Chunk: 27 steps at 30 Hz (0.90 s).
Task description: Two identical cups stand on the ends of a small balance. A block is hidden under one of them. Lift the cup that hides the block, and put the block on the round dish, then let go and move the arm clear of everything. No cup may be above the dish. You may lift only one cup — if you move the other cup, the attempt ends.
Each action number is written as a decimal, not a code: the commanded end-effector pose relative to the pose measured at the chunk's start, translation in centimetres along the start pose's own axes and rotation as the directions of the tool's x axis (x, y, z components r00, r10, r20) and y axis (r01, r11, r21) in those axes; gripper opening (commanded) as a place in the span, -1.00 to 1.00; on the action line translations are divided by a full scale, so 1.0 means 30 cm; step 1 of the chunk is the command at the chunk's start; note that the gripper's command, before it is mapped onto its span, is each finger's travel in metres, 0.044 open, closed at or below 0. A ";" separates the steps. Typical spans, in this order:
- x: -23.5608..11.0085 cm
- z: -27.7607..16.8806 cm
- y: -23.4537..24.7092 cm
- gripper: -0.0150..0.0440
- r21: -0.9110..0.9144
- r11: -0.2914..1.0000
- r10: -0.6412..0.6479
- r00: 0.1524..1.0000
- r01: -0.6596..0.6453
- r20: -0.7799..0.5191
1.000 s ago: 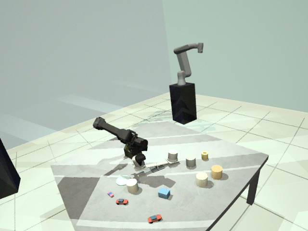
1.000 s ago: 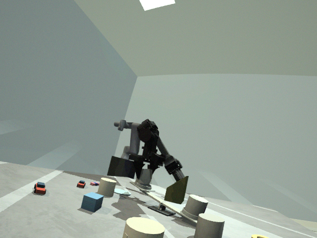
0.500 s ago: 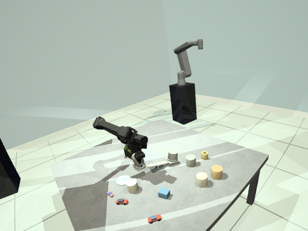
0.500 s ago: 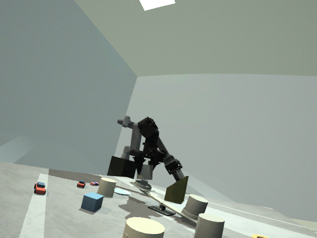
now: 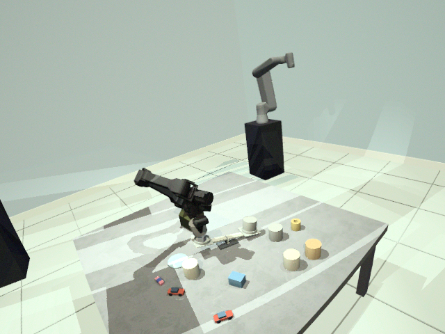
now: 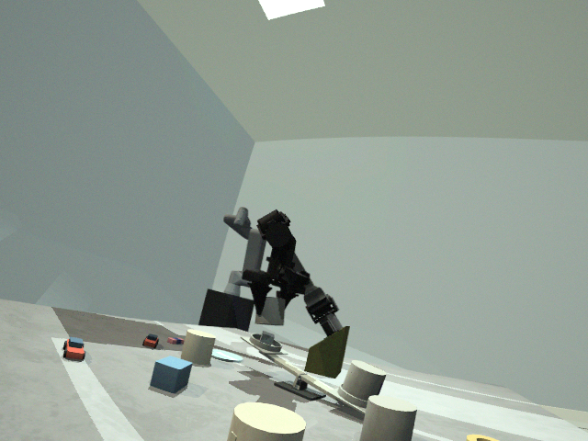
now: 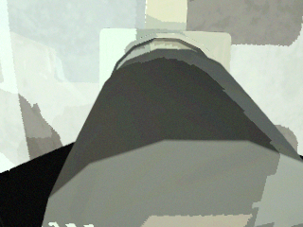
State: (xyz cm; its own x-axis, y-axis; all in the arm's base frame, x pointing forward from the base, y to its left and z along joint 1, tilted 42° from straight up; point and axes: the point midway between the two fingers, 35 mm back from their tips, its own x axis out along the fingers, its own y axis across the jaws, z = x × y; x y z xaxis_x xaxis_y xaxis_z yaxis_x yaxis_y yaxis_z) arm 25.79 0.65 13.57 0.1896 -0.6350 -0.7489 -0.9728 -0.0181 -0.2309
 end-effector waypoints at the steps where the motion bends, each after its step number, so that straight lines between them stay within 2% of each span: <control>1: -0.028 -0.001 -0.007 -0.49 0.010 1.000 -0.010 1.000 0.010 0.006; 22: -0.113 -0.014 0.009 -0.49 0.009 1.000 -0.012 1.000 0.012 -0.001; 27: -0.092 -0.013 0.013 -0.49 -0.001 1.000 -0.004 1.000 0.004 -0.010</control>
State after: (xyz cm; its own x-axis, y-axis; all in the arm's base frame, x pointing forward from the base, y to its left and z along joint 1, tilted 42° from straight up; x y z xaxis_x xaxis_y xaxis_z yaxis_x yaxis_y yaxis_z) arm 24.82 2.09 15.83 0.1922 -0.6426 -0.7417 -0.9719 -0.0198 -0.2347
